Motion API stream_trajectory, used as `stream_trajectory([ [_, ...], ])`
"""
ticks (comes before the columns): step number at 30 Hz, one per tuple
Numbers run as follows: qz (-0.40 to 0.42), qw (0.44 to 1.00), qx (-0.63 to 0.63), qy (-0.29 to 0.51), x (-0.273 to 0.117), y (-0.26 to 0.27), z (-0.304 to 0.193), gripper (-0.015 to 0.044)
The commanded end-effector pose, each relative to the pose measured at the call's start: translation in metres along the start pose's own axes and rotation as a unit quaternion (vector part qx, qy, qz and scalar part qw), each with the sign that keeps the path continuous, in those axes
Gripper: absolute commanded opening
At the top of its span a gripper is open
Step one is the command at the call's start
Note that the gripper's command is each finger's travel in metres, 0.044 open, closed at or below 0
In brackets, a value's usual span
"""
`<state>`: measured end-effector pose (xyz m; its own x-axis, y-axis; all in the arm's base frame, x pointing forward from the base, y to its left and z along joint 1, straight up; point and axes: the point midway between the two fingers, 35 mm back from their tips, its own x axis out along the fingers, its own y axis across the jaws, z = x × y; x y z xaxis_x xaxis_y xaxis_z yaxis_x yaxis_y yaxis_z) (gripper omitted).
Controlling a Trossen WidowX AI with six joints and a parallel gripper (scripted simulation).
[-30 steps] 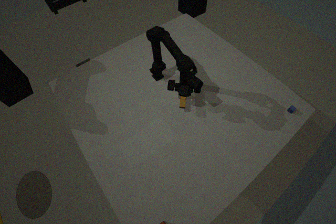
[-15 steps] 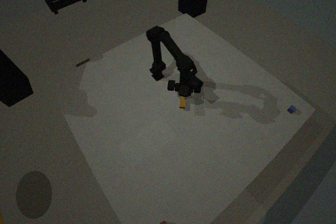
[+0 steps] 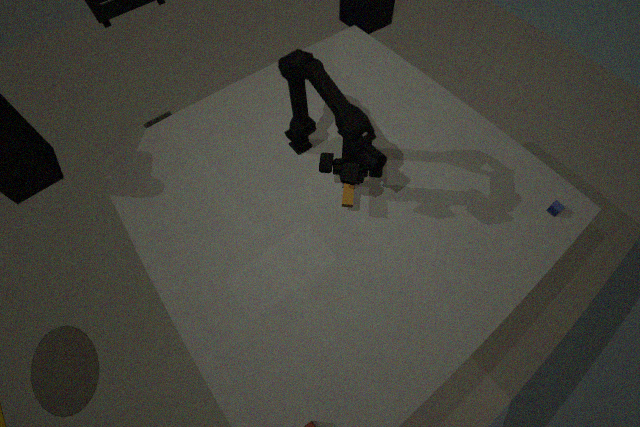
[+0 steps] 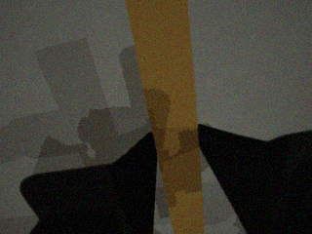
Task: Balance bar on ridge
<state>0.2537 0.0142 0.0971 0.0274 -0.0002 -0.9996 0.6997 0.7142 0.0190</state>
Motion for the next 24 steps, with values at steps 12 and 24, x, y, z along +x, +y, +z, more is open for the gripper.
stream_trajectory([
  [12,0.000,1.000,0.001,0.001,0.0004,0.0000,0.0000,0.0000],
  [24,0.000,1.000,0.001,0.001,0.0006,0.0002,0.0002,0.0000],
])
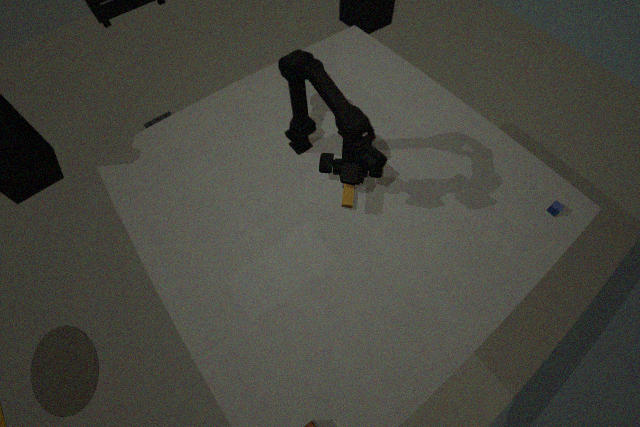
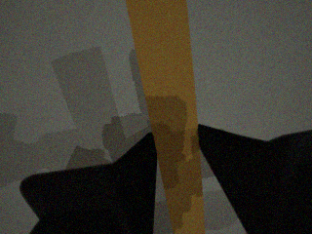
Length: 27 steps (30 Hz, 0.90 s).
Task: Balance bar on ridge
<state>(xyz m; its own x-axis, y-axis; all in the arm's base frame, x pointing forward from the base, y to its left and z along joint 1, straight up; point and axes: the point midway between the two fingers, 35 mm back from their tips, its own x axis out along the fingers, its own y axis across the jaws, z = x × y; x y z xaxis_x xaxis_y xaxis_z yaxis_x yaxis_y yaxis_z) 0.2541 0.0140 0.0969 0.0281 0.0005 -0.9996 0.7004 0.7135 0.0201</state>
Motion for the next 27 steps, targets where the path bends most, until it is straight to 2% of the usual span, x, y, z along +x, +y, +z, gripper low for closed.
stream_trajectory([
  [1,-0.001,1.000,0.000,0.001,0.0003,0.0000,-0.0001,0.0000],
  [27,0.000,1.000,0.000,0.000,0.0000,0.0000,0.0000,0.0000],
])
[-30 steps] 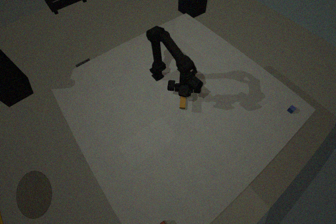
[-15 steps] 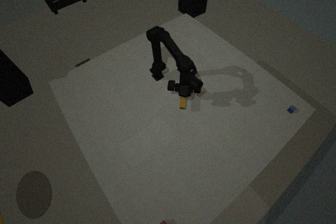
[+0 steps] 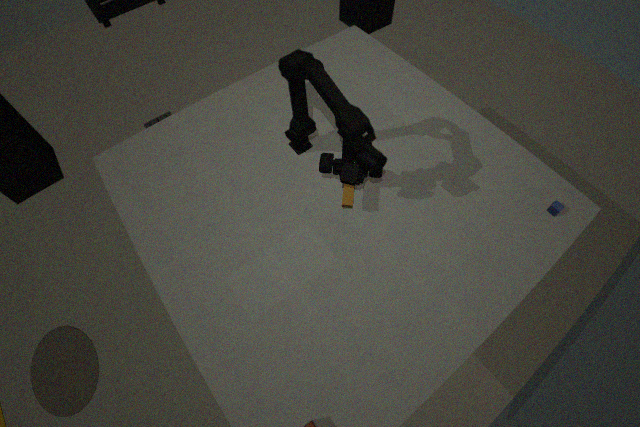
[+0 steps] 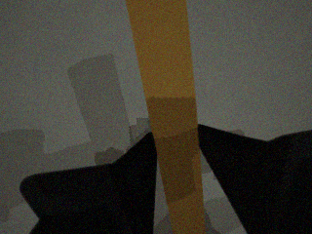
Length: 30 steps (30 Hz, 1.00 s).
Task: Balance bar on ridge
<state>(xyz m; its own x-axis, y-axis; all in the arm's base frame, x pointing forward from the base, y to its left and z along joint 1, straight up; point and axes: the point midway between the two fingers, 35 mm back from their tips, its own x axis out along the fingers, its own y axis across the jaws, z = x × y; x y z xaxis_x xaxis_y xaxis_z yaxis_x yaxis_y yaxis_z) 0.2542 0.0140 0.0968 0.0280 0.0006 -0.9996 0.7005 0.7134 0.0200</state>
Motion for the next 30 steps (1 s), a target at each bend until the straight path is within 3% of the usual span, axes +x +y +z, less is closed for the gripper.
stream_trajectory([
  [1,0.000,1.000,0.000,0.000,0.0000,0.0000,0.0000,0.0000],
  [6,0.000,1.000,0.000,0.000,0.0000,0.0000,0.0000,0.0000],
  [13,0.000,1.000,0.000,0.000,0.0000,0.0000,0.0000,0.0167],
  [30,0.000,1.000,0.000,0.000,0.0000,0.0000,0.0000,0.0168],
])
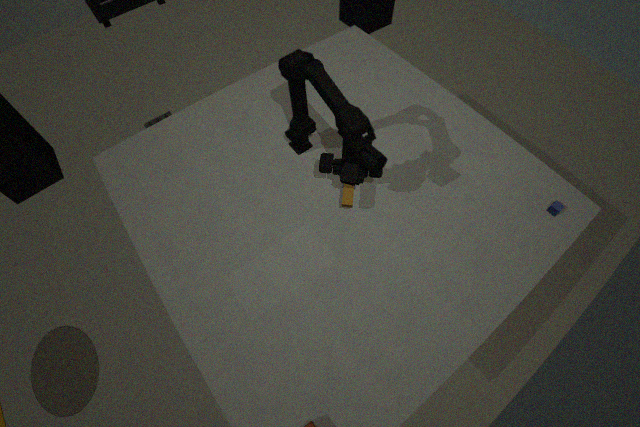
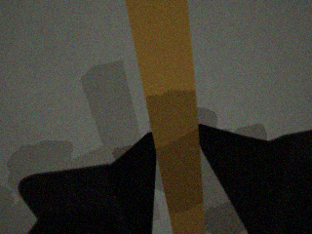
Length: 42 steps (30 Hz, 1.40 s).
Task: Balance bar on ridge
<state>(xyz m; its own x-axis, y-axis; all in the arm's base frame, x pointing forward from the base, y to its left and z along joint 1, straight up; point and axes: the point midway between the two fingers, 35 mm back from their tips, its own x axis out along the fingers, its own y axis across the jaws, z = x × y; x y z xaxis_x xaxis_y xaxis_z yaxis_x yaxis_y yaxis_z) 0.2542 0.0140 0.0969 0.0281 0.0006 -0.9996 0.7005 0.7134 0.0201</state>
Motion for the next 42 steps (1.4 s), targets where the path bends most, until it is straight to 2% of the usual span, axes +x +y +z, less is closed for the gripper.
stream_trajectory([
  [1,0.000,1.000,0.000,0.000,0.0000,0.0000,0.0000,0.0168],
  [38,0.000,1.000,0.000,0.000,0.0000,0.0000,0.0000,0.0185],
  [42,0.000,1.000,0.000,0.000,0.0000,0.0000,0.0000,0.0290],
])
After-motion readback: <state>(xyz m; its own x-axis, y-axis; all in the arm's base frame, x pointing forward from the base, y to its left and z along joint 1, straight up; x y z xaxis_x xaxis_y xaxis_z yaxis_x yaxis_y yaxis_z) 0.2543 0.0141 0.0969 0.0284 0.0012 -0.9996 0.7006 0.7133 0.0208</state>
